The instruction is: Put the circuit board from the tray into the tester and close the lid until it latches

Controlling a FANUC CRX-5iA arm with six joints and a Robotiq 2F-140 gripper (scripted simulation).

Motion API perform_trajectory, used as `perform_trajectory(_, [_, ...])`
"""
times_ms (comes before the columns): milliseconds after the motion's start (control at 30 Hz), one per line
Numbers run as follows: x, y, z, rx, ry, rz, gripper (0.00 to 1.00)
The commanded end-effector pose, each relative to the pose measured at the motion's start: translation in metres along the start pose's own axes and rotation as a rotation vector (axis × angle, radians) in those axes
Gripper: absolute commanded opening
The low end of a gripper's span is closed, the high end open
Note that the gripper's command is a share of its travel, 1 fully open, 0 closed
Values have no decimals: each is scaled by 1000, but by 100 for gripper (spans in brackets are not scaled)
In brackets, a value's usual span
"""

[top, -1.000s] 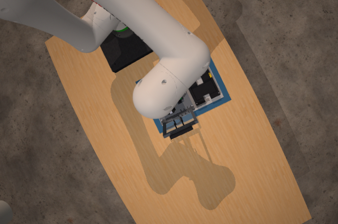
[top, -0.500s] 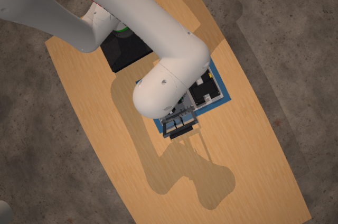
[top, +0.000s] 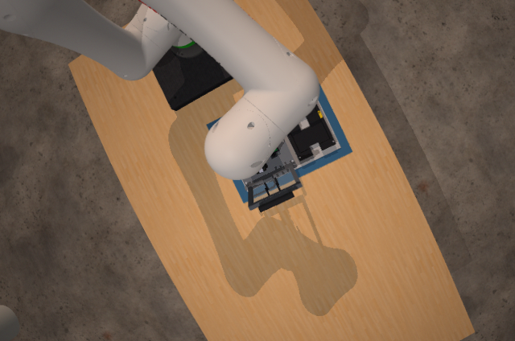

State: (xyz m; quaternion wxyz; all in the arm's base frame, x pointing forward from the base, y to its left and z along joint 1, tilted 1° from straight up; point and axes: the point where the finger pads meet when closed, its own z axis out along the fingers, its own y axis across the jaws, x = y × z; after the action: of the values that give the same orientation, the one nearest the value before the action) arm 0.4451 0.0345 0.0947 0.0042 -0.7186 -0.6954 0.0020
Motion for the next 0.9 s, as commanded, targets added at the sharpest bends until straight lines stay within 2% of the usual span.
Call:
perform_trajectory(0, [0, 0, 4, 0, 0, 0, 46])
perform_trajectory(533, [0, 0, 27, 0, 0, 0, 46])
perform_trajectory(867, [0, 0, 31, 0, 0, 0, 46])
